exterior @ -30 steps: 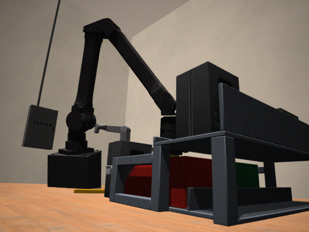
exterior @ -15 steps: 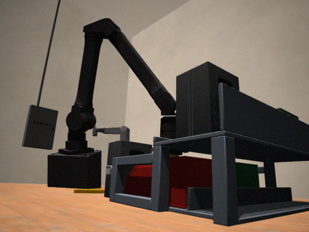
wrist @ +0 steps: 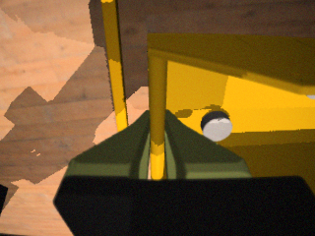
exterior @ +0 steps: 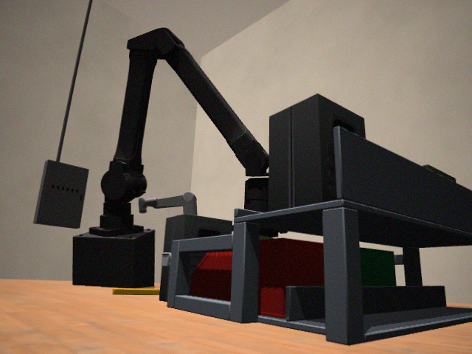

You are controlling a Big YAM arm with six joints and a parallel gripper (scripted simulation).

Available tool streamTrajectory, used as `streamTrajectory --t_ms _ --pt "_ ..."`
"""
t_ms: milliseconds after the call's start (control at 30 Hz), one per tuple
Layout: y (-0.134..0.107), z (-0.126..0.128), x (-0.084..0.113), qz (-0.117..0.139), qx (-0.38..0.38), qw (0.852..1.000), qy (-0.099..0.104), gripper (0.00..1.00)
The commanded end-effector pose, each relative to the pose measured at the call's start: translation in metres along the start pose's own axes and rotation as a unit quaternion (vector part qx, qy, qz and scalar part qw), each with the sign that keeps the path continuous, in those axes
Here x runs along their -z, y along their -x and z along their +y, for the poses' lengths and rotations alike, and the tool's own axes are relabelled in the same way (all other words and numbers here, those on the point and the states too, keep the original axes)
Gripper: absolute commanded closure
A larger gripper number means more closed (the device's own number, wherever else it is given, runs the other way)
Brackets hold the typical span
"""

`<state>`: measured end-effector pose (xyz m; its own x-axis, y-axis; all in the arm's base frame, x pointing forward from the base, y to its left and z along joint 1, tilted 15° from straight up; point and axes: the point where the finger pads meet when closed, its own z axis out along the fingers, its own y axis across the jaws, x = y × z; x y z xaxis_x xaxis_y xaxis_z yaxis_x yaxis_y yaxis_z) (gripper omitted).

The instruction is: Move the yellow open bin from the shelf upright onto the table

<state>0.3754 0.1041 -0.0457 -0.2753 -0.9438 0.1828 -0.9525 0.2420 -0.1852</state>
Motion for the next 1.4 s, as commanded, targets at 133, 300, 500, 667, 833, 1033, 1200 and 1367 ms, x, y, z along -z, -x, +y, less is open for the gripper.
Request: streamTrajectory --t_ms 133,300,500,667,833,1033,1200,1367 --pt "0.008 -0.009 0.011 -0.013 -0.007 1.0 -0.023 1.0" --pt "0.006 -0.006 0.005 -0.008 -0.007 1.0 -0.018 1.0" --pt "0.003 -0.002 -0.002 -0.003 -0.005 1.0 -0.011 1.0" --pt "0.003 -0.005 -0.002 -0.005 -0.006 1.0 -0.013 1.0" --pt "0.002 -0.007 -0.004 -0.004 -0.007 1.0 -0.013 1.0" --pt "-0.001 -0.005 -0.01 -0.001 -0.005 1.0 -0.009 1.0" --pt "0.0 -0.007 -0.008 -0.004 -0.003 1.0 -0.013 1.0" --pt "0.003 -0.01 -0.011 -0.004 -0.003 1.0 -0.013 1.0"
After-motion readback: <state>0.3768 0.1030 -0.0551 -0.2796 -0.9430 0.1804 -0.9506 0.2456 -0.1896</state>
